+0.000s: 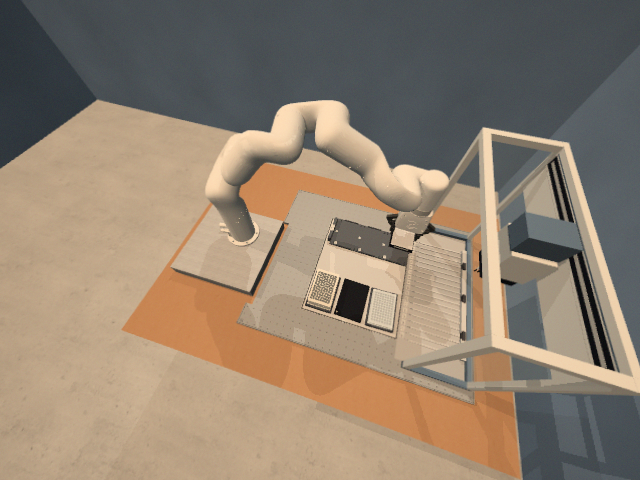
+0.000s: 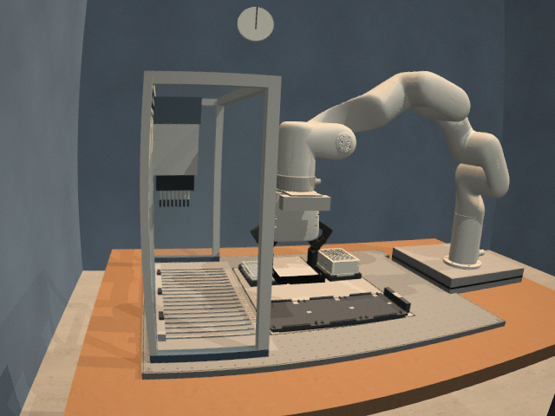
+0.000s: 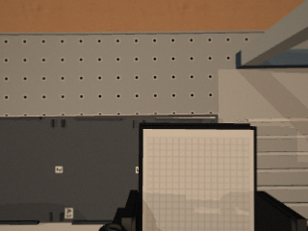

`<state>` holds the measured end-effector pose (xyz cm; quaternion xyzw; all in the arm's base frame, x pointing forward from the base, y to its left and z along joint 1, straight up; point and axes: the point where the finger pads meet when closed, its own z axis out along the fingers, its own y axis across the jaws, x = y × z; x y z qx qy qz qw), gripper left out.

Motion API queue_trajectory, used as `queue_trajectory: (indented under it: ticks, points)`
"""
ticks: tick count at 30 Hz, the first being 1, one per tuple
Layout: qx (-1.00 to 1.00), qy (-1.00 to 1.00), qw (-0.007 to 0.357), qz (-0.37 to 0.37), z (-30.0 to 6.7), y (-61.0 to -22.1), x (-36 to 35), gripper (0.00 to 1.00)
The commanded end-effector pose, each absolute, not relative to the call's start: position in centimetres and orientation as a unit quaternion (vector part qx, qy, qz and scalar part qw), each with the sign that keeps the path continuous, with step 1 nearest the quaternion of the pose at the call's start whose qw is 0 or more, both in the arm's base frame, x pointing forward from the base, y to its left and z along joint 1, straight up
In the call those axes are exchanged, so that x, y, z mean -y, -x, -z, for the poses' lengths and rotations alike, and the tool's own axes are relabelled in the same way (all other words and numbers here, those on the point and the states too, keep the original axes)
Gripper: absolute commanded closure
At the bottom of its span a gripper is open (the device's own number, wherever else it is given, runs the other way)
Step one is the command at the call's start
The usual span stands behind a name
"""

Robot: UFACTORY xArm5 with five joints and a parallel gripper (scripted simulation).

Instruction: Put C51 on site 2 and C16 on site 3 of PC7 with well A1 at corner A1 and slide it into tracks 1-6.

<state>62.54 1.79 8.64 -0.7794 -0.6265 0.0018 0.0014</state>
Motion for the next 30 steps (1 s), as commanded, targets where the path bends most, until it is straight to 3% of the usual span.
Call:
queue_trajectory:
  ticks: [1, 30]
  points:
    - [0.627, 0.779, 0.000, 0.000, -8.2, -62.7, -1.8, 1.00]
    - [0.627, 0.779, 0.000, 0.000, -3.9, -62.7, -1.8, 1.00]
